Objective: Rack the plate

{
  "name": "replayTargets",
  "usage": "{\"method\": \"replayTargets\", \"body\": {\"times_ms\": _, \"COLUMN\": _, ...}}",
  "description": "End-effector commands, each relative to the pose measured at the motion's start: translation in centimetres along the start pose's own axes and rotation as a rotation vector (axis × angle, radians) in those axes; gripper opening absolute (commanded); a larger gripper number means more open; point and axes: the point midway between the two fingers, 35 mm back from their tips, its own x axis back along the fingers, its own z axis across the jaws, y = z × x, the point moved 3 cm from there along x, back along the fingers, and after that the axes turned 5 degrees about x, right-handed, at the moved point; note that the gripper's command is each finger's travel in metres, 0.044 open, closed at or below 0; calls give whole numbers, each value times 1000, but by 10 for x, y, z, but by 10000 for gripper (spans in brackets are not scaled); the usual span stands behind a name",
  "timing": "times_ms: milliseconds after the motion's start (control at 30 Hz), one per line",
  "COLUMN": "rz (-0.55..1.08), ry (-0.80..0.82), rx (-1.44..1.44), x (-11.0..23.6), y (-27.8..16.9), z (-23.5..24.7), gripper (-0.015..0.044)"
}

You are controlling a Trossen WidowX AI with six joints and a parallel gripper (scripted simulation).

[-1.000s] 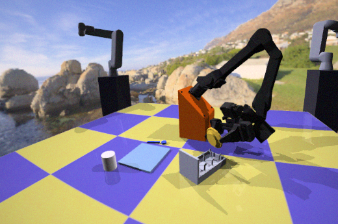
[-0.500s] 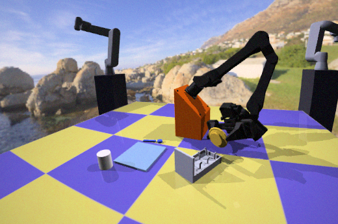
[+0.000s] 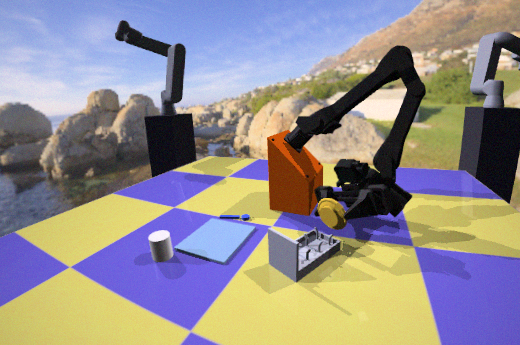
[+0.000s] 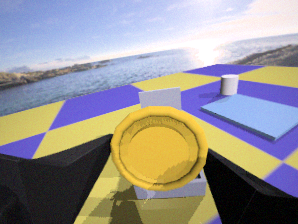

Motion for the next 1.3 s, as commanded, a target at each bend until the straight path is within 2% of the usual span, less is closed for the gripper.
{"method": "replayTargets", "body": {"times_ms": 0, "rz": -1, "ry": -3, "rx": 4, "x": -7, "y": 3, "z": -2, "gripper": 0}}
{"method": "replayTargets", "body": {"times_ms": 1167, "rz": -5, "ry": 12, "rx": -26, "x": -42, "y": 8, "z": -5, "gripper": 0}}
{"method": "replayTargets", "body": {"times_ms": 1267, "rz": -5, "ry": 14, "rx": -31, "x": -43, "y": -1, "z": -7, "gripper": 0}}
